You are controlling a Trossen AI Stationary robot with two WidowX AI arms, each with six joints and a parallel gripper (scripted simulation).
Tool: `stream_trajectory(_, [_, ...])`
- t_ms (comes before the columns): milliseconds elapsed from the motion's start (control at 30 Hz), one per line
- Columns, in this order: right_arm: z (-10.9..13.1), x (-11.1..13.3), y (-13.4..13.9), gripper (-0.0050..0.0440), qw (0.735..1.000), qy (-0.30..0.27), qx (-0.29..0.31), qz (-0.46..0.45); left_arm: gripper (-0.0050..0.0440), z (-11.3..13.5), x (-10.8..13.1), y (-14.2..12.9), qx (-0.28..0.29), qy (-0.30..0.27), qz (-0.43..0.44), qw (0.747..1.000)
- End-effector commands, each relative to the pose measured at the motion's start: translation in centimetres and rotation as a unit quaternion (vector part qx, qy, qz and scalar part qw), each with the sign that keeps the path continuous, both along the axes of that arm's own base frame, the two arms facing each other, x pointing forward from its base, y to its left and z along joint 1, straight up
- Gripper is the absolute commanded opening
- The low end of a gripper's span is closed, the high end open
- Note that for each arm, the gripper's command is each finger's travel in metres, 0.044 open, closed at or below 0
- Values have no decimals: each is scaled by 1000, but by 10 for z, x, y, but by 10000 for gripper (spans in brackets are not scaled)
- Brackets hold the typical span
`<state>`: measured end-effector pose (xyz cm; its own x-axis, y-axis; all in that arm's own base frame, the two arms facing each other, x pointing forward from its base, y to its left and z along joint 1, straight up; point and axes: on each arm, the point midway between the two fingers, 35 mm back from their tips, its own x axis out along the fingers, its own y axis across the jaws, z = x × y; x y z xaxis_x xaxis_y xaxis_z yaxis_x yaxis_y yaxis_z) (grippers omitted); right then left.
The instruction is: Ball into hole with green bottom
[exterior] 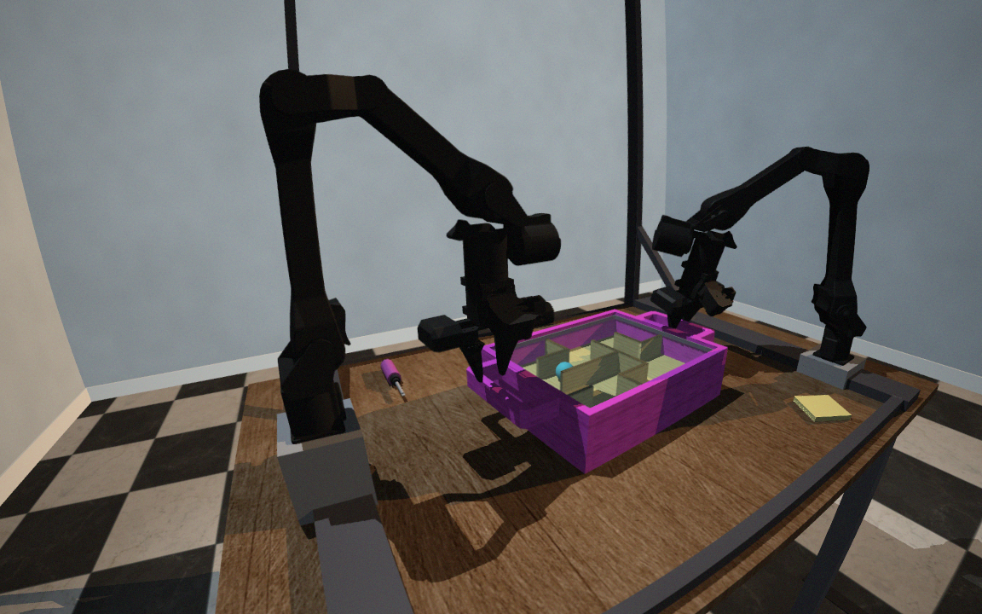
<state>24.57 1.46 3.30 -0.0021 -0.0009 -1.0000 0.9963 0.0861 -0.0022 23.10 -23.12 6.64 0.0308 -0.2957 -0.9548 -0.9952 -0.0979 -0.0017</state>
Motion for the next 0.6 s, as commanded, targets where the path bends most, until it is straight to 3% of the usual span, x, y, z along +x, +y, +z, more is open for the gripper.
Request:
stream_trajectory(0, [-8,0,1,163,1000,0,2,4,163,3,1,-1,-3,-5,1,1000])
stream_trajectory(567, [-33,1,1,163,1000,-1,2,5,163,3,1,-1,-3,-5,1,1000])
